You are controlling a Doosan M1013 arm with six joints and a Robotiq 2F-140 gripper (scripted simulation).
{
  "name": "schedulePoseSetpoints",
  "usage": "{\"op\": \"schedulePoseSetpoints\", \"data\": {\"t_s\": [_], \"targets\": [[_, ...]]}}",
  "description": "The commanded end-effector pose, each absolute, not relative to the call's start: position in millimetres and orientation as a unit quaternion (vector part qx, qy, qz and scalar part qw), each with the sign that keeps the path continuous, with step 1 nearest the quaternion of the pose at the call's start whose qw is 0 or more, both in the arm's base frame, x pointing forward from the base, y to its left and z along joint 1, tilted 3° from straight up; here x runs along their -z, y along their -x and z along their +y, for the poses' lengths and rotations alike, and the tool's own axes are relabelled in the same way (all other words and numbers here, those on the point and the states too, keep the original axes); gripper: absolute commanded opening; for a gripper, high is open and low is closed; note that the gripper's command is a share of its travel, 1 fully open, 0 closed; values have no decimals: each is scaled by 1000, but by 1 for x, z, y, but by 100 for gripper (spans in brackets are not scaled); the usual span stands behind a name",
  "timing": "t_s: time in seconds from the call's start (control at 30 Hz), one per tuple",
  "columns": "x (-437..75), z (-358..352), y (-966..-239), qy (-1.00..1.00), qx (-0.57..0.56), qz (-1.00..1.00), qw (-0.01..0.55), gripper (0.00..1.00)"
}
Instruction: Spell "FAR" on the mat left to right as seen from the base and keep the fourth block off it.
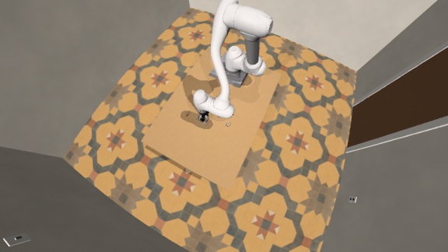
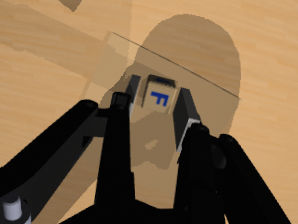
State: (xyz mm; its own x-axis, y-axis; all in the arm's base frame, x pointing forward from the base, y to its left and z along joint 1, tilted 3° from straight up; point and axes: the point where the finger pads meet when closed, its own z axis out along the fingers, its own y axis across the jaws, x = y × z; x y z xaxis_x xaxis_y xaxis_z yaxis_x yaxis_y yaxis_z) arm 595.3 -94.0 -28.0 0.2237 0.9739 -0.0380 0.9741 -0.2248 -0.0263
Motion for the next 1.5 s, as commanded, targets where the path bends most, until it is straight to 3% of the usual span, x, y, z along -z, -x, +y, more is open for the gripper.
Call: {"op": "schedulePoseSetpoints", "data": {"t_s": [0.0, 0.67, 0.97, 1.0, 1.47], "targets": [[30, -95, -592, -781, 26, 624, 0, 25], [-48, -93, -595, -781, 26, 624, 0, 25], [-57, -93, -595, -781, 26, 624, 0, 25], [-57, -93, -595, -781, 26, 624, 0, 100], [-57, -93, -595, -781, 26, 624, 0, 100]]}}
